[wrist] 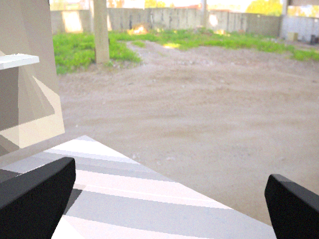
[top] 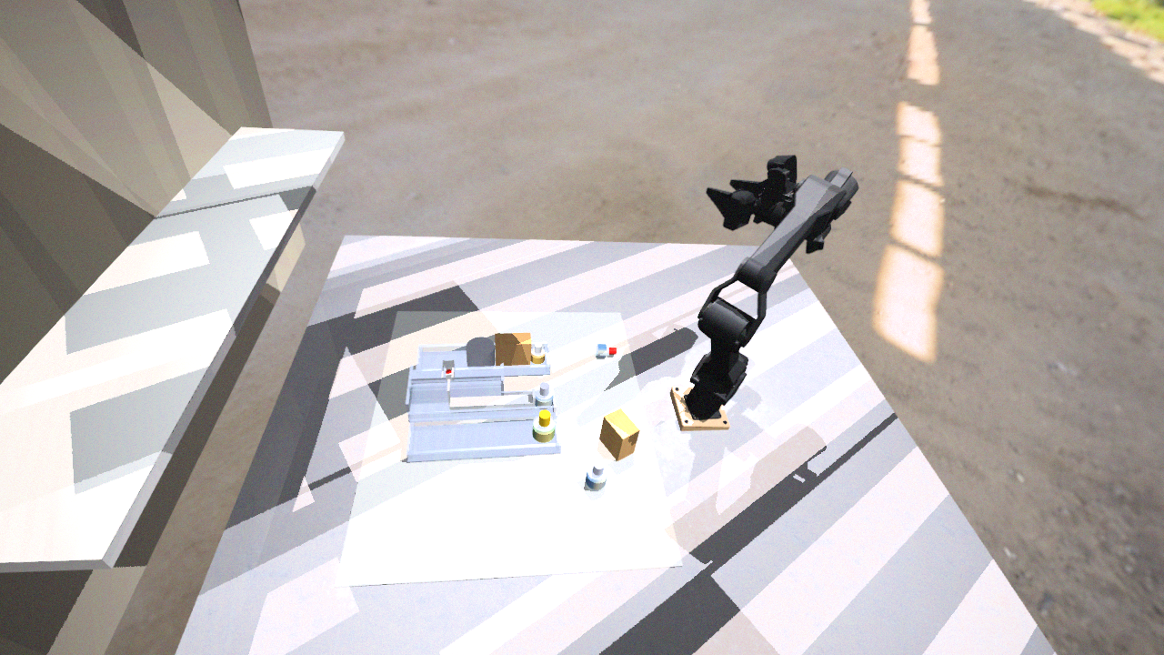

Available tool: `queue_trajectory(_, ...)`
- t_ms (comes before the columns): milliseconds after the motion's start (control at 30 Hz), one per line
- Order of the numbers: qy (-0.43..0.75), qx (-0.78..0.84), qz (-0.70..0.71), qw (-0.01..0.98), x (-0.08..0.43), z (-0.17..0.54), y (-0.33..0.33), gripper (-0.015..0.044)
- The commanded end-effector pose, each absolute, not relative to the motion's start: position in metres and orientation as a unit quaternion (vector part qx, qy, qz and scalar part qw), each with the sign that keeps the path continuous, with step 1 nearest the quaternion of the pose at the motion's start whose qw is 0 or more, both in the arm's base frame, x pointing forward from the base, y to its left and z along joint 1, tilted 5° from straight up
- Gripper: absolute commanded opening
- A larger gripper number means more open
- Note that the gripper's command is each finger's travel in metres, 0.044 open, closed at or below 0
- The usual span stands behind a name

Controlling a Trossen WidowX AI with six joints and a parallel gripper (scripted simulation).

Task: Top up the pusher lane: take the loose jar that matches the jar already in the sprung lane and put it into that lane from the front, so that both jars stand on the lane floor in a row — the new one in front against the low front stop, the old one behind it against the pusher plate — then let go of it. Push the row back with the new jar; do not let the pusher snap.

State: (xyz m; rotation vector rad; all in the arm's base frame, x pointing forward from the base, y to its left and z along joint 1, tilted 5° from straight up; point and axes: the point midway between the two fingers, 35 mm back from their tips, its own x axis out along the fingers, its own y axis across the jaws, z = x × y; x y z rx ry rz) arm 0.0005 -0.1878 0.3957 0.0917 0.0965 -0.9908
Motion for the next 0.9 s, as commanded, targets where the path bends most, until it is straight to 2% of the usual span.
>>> queue_trajectory(0, 0.047, 0.047, -0.473, 0.879, 0.001, 0.395, -0.188, 0.0426)
queue_trajectory(33, 0.049, 0.055, -0.465, 0.882, 0.003, 0.393, -0.19, 0.044)
queue_trajectory(433, 0.141, 0.233, -0.284, 0.919, 0.076, 0.342, -0.212, 0.044)
queue_trajectory(867, 0.325, 0.339, -0.111, 0.876, 0.181, 0.275, -0.182, 0.044)
